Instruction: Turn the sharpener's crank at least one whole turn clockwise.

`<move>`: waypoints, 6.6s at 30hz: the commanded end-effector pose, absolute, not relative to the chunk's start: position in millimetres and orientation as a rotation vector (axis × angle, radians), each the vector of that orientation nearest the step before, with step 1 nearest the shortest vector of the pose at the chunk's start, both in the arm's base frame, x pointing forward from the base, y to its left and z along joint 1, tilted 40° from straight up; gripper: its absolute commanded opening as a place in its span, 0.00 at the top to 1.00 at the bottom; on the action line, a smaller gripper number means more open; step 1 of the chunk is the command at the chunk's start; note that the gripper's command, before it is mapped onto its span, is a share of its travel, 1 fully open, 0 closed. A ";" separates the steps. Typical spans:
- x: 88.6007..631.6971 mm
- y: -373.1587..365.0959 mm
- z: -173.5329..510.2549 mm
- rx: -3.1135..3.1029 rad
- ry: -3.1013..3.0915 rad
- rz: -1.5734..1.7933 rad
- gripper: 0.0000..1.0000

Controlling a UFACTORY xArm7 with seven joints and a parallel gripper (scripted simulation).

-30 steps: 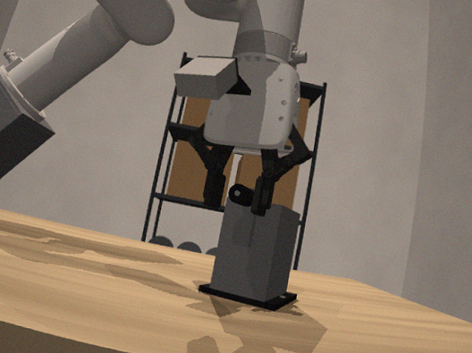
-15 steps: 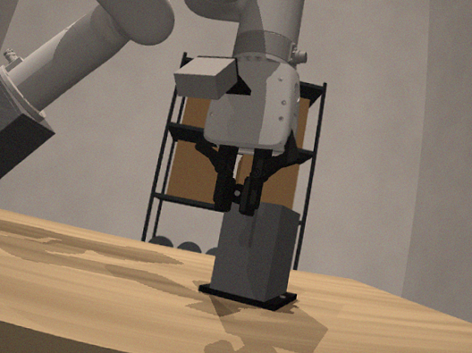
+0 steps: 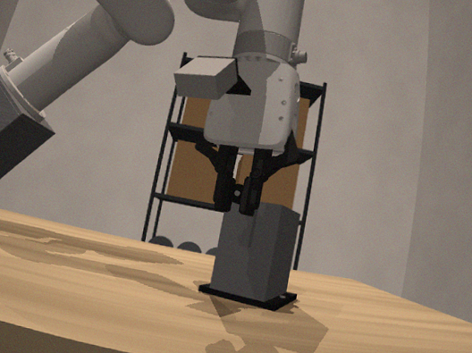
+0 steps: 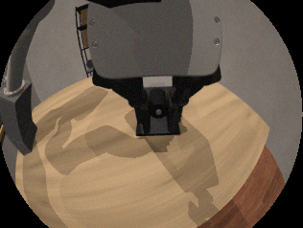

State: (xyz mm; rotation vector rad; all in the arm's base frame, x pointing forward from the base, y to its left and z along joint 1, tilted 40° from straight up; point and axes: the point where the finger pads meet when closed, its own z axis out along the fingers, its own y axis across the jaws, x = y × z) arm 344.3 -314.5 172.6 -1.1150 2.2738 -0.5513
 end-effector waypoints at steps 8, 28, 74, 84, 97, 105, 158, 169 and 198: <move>344.0 -315.3 174.0 -1.114 2.273 -0.555 1.00; 345.2 -316.4 174.9 -1.114 2.273 -0.555 1.00; 401.9 -347.7 162.6 -1.114 2.273 -0.555 1.00; 404.5 -348.0 158.9 -1.114 2.273 -0.555 1.00; 404.5 -348.0 158.9 -1.114 2.273 -0.555 1.00; 405.6 -348.0 156.9 -1.114 2.273 -0.555 1.00; 392.1 -318.1 96.7 -1.114 2.273 -0.555 1.00; 391.8 -317.9 96.5 -1.114 2.273 -0.555 1.00; 377.5 -308.2 94.5 -1.114 2.273 -0.555 1.00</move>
